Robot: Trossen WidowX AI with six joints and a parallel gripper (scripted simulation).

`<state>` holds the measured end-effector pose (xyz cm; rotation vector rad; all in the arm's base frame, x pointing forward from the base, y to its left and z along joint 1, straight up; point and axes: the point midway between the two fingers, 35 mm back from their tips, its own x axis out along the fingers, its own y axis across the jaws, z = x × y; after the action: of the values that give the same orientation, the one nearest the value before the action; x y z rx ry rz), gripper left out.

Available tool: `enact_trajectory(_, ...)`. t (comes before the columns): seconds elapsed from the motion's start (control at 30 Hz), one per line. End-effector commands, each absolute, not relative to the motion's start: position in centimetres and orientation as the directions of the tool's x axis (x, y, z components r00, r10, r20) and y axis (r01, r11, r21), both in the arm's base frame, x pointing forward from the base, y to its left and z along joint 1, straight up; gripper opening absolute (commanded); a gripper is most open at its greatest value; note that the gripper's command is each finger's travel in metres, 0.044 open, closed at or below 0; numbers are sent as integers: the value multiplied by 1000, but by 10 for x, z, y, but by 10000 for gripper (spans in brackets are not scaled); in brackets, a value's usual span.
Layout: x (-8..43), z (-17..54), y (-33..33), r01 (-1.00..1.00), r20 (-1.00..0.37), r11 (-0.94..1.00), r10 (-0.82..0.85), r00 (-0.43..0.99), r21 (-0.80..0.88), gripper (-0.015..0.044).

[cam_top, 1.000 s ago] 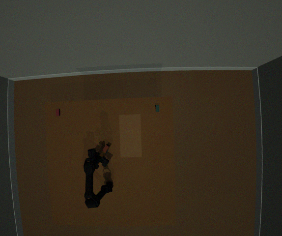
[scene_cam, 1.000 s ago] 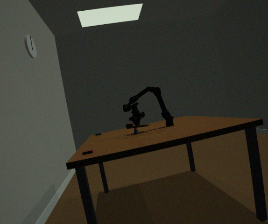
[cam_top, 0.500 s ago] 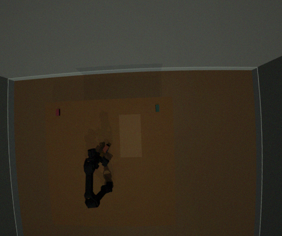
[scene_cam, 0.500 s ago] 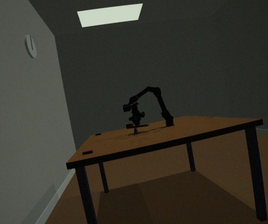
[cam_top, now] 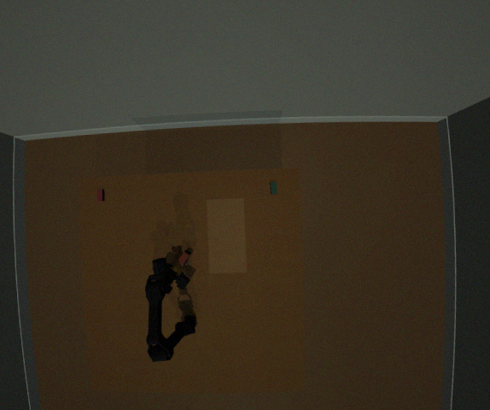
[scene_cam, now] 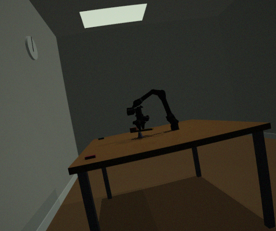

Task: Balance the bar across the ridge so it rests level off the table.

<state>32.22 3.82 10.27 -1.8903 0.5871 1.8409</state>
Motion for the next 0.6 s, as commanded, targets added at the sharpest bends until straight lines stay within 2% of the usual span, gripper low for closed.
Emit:
enact_trajectory(0.0, 322, 103, 38, -578, -1000, -816, 0, 27, -16, 395)
enact_trajectory(0.07, 322, 103, 38, -578, -1000, -816, 0, 27, -16, 440)
enact_trajectory(0.2, 323, 110, 38, -578, -1000, -816, 0, 27, -16, 440)
enact_trajectory(0.47, 321, 196, 38, -578, -1000, -816, 0, 27, -16, 440)
enact_trajectory(0.57, 320, 203, 38, -578, -1000, -816, 0, 26, -15, 440)
